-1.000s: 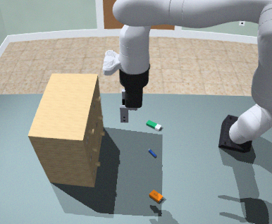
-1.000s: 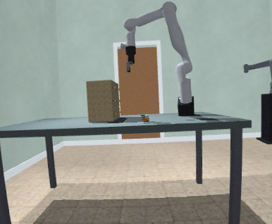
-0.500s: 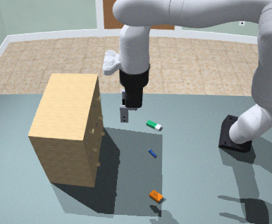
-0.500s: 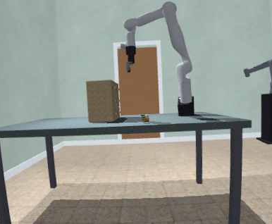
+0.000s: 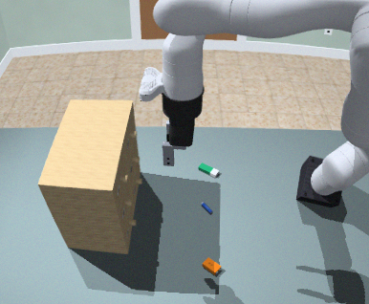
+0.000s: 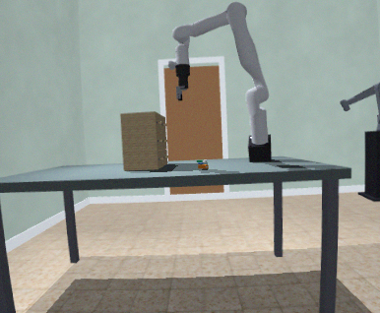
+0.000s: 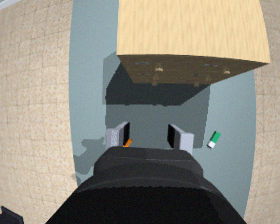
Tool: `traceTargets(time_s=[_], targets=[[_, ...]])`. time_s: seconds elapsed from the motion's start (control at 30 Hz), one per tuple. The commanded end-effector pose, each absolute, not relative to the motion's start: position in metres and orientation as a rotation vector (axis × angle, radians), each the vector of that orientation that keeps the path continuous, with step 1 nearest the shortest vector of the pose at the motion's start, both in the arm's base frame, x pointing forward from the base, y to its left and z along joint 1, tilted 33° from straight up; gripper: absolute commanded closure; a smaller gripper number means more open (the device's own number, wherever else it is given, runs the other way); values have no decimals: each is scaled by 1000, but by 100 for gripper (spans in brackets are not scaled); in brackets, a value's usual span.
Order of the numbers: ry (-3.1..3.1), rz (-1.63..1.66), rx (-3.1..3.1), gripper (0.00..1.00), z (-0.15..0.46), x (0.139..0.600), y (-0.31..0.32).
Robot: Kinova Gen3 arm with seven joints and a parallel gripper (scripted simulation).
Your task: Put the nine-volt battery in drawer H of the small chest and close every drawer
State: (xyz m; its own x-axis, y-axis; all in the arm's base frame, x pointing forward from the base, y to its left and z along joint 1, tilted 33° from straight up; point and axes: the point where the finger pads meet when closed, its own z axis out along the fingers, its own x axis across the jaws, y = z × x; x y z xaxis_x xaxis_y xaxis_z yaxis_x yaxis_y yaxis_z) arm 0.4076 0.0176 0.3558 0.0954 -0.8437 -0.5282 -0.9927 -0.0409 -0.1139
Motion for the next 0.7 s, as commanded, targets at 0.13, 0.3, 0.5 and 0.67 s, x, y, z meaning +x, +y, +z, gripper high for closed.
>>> traceTargets(time_s=[0.13,0.3,0.5,0.67], targets=[[1837,454,-1901,0,357,407,17],[1864,463,-1879,0,357,406,16],[1929,484,-1823,0,357,405,15],[1996,506,-1762,0,358,404,14]])
